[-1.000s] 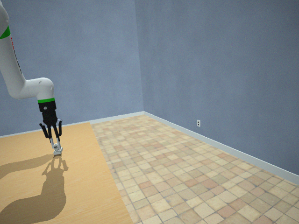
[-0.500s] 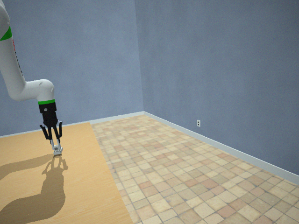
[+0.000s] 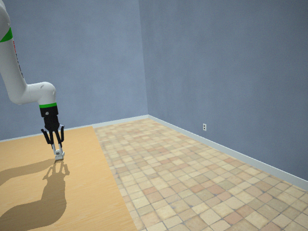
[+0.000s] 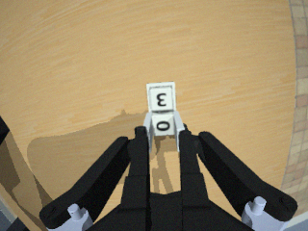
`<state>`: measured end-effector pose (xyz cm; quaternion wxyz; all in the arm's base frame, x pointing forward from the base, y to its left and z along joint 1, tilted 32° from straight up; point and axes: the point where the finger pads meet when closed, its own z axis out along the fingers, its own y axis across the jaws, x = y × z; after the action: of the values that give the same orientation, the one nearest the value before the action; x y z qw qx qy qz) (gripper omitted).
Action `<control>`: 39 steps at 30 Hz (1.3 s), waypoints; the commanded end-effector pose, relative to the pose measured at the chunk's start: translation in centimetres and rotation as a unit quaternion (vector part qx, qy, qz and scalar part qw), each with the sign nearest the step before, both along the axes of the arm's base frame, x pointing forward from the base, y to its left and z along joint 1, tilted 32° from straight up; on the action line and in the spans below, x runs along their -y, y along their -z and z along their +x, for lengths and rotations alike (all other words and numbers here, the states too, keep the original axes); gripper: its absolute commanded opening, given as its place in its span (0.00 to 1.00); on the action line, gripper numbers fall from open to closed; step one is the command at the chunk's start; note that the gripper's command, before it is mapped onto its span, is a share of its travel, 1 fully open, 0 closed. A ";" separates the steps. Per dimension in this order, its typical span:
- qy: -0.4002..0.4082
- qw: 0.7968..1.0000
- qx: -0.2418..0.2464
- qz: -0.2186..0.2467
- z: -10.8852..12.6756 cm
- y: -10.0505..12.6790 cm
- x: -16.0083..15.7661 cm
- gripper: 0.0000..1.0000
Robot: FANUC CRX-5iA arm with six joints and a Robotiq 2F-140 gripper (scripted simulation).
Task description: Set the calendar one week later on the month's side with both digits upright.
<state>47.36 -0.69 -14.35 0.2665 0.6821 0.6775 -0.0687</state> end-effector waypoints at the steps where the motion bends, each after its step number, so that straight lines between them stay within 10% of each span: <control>1: 0.000 1.000 0.000 0.000 0.0 0.0 0.0 0.16; 39: 0.000 1.000 0.000 0.000 0.2 0.7 0.3 0.16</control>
<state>47.55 -1.01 -14.95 0.2665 0.6821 0.6775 -0.0687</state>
